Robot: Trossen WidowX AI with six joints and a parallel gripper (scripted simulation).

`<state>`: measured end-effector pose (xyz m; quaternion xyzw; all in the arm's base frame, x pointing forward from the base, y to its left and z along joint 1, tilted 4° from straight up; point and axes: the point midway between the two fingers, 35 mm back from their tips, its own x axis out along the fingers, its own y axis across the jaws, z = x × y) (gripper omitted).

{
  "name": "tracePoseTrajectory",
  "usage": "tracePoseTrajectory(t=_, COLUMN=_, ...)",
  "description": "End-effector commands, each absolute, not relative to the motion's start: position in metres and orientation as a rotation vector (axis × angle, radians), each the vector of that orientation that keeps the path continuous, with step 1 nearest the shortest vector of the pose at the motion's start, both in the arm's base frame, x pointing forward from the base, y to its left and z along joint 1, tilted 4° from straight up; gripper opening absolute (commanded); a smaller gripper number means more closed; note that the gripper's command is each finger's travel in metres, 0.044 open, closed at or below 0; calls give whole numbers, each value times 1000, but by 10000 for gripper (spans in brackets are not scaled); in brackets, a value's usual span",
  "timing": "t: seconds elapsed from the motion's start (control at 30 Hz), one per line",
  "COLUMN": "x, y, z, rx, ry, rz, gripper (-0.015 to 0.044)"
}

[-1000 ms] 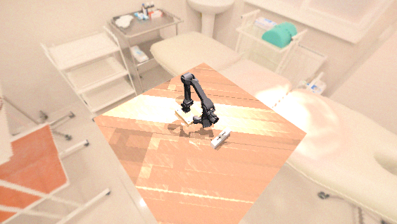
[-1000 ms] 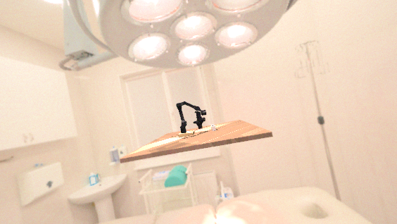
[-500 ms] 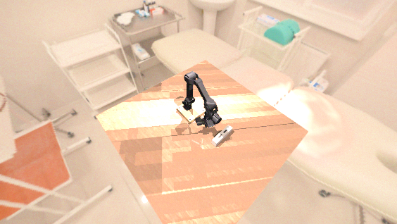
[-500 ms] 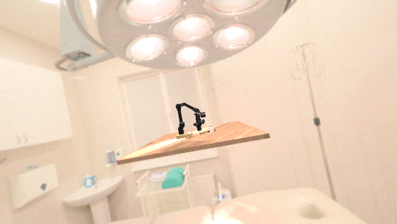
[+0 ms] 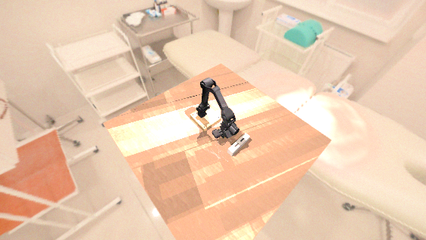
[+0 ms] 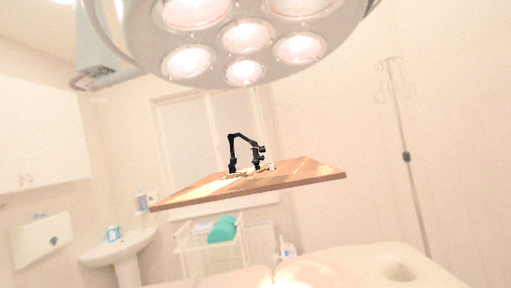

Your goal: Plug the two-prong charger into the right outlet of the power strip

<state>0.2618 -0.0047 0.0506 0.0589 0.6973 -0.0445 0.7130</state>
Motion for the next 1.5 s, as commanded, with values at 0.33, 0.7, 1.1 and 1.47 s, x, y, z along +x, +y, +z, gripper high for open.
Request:
tracePoseTrajectory(t=0.33, x=276, y=-6, z=45, rx=27, ry=1543, rz=-16, gripper=0)
tracePoseTrajectory(t=0.7, x=289, y=-5, z=45, rx=12, ry=1543, rz=-2, gripper=0)
tracePoseTrajectory(t=1.1, x=303, y=-4, z=46, rx=-5, ry=1542, rz=13, gripper=0)
tracePoseTrajectory(t=1.47, x=316, y=-4, z=45, rx=-21, ry=1541, rz=26, gripper=0)
